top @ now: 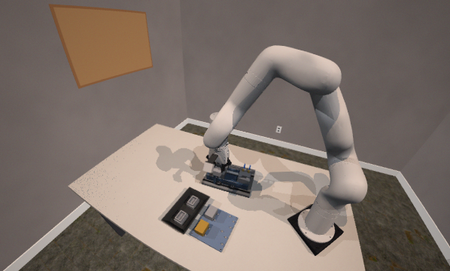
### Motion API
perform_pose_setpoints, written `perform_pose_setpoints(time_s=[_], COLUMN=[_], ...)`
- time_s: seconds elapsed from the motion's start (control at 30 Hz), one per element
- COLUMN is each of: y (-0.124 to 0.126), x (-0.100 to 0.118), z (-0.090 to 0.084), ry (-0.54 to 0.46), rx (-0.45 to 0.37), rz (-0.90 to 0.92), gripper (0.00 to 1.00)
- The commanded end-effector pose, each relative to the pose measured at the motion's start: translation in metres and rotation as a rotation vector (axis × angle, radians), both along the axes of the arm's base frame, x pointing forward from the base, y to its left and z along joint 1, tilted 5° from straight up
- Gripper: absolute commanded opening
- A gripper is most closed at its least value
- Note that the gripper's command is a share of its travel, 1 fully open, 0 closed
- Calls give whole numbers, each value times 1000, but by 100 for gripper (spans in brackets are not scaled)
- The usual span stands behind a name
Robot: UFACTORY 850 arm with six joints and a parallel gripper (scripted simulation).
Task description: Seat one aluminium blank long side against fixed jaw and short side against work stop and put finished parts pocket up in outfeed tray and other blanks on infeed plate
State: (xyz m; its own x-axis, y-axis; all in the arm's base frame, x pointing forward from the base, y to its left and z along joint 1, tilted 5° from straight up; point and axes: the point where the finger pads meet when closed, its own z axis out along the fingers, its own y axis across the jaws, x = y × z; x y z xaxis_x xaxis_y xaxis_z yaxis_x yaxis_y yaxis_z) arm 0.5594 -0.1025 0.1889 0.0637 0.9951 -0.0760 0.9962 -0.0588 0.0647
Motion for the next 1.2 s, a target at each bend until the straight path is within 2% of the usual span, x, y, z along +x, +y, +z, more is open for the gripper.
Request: perform_pose_setpoints(time_s=[0.0,0.13,0.2,1.17], y=[-40,-69,-75,-76], x=[12,16,16,16], z=[3,5,6,3], ry=[2,2,2,2], rx=[8,8,8,8], rz=[21,33,36,36], gripper=[0,0,0,0])
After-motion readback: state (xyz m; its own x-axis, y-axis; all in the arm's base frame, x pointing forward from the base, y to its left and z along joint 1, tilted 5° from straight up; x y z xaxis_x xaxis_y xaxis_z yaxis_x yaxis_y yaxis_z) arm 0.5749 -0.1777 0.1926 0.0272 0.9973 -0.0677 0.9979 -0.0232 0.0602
